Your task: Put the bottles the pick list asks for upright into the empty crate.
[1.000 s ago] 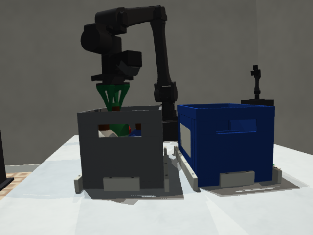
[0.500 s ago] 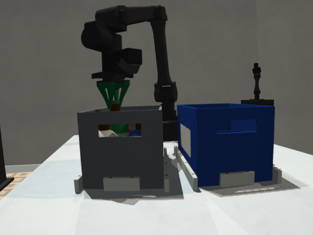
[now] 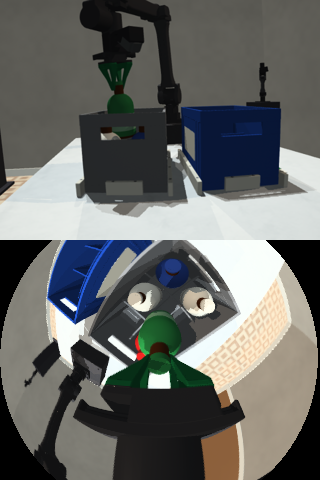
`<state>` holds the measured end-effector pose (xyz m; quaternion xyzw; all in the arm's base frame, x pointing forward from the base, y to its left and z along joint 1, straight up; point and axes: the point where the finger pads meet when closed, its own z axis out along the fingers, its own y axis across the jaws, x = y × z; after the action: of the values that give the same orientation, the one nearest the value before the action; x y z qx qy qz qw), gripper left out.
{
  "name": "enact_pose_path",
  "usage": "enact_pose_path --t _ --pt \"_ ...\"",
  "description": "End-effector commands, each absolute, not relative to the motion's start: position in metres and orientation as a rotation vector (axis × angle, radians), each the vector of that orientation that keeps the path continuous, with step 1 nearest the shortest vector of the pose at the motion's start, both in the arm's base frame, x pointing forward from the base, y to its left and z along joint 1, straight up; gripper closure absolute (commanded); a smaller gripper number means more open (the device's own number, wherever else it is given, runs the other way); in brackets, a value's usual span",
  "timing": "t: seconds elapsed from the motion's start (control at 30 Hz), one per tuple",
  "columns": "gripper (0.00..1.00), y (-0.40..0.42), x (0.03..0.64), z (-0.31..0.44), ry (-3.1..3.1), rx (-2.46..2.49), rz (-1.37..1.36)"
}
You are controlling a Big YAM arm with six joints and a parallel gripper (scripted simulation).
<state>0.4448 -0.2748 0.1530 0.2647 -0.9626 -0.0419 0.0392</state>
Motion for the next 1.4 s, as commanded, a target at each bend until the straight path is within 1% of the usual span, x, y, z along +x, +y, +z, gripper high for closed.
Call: enact_pose_path --t 0.0,1.23,1.37 --pt "1.00 -0.283 0.460 0.224 -3.027 0.839 0.001" --pt "1.00 -0.287 0.470 0.246 -3.027 0.839 0.001" --pt "1.00 -0.289 0.474 0.260 -3.027 0.839 0.001"
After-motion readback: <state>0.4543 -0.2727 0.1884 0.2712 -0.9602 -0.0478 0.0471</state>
